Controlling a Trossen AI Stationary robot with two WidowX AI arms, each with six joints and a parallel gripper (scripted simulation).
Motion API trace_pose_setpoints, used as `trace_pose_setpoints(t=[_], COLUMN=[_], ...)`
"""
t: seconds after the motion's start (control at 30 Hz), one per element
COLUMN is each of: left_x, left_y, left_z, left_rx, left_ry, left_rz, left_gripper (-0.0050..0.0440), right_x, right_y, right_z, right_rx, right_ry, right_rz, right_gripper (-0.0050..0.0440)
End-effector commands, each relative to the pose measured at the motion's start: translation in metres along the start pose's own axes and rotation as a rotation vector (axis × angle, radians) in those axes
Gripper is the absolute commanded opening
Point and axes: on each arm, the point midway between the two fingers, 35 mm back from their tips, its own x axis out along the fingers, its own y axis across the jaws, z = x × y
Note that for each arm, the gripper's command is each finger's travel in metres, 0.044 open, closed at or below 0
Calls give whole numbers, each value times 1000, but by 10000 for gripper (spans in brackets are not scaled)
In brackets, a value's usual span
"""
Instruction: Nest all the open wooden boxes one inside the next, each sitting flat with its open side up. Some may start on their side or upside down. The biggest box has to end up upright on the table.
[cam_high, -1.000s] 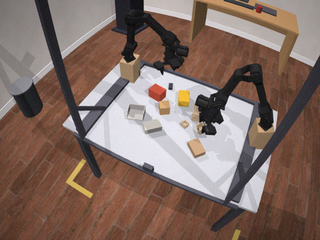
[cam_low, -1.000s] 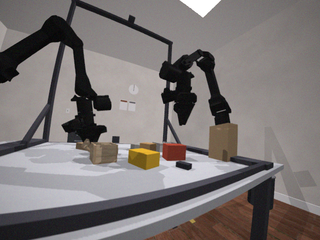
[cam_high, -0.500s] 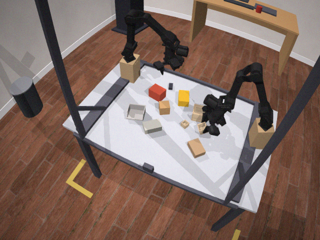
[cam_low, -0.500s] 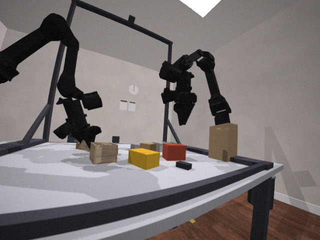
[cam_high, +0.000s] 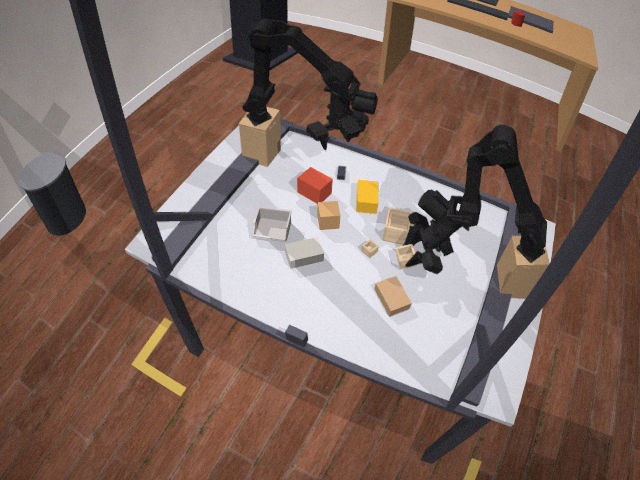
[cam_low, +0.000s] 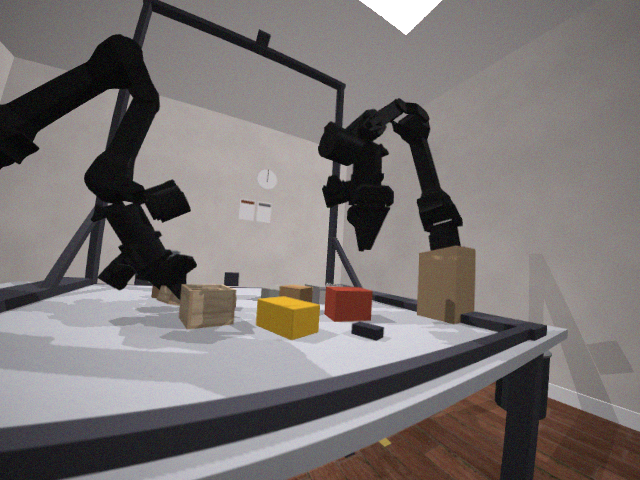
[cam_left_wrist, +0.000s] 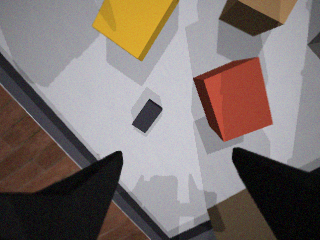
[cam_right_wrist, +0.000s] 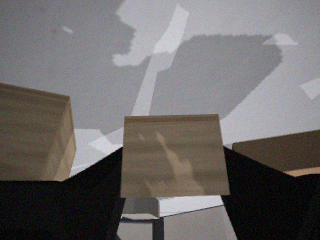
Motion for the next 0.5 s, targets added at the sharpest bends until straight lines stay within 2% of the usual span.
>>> trace_pose_setpoints(t=[0.0, 0.27, 0.37, 0.47], left_x=[-6, -6, -6, -6], left_y=[3, 3, 3, 3], left_z=[5, 5, 5, 5], left_rx=[6, 6, 6, 6], left_ry=[-22, -22, -22, -22], left_rz=[11, 11, 11, 11], left_gripper=[400, 400, 400, 400], right_x=[1, 0, 3, 3], right_y=[-1, 0, -3, -3], right_z=[10, 9, 21, 21], right_rx=[17, 9, 27, 26], right_ry=[50, 133, 156, 168], right_rz=[-7, 1, -14, -14], right_gripper=[-50, -50, -50, -50])
